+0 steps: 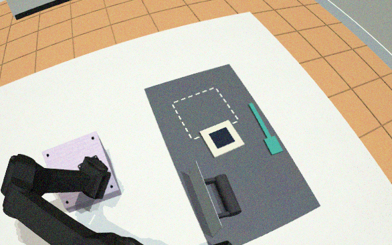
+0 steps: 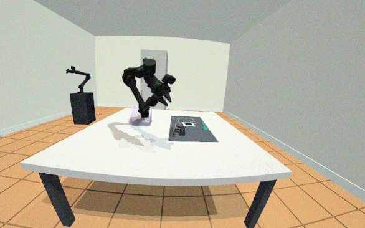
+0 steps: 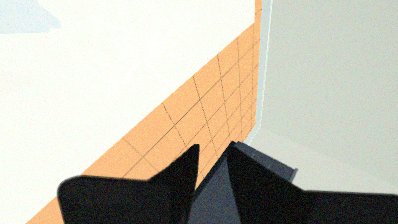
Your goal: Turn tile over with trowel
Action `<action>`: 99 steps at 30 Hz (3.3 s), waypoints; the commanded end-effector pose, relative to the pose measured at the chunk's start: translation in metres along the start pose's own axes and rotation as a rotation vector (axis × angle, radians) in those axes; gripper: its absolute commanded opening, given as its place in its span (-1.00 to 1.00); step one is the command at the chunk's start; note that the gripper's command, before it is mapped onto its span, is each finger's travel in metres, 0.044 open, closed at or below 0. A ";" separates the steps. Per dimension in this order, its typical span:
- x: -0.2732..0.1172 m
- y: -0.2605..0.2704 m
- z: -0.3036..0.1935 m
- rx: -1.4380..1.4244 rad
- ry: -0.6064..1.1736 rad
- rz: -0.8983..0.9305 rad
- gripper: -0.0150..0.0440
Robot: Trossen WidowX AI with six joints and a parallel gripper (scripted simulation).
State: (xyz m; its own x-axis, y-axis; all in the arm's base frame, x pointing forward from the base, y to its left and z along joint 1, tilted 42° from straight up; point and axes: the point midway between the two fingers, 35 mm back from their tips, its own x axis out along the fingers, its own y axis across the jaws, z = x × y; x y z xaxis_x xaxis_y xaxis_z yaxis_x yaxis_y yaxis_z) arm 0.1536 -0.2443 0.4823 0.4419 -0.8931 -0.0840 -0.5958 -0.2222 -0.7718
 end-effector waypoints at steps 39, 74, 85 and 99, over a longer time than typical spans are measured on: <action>0.066 0.129 0.271 -0.437 -0.377 0.835 -0.15; 0.049 0.172 0.249 -0.439 -0.375 0.834 -0.15; 0.040 0.180 0.242 -0.440 -0.375 0.834 -0.15; 0.030 0.190 0.234 -0.440 -0.375 0.835 -0.15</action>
State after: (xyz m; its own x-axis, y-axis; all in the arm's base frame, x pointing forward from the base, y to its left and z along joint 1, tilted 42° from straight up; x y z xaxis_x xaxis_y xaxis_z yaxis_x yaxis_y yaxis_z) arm 0.2168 -0.2220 0.1901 -0.0808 -0.6715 -0.7366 -0.9708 0.2205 -0.0945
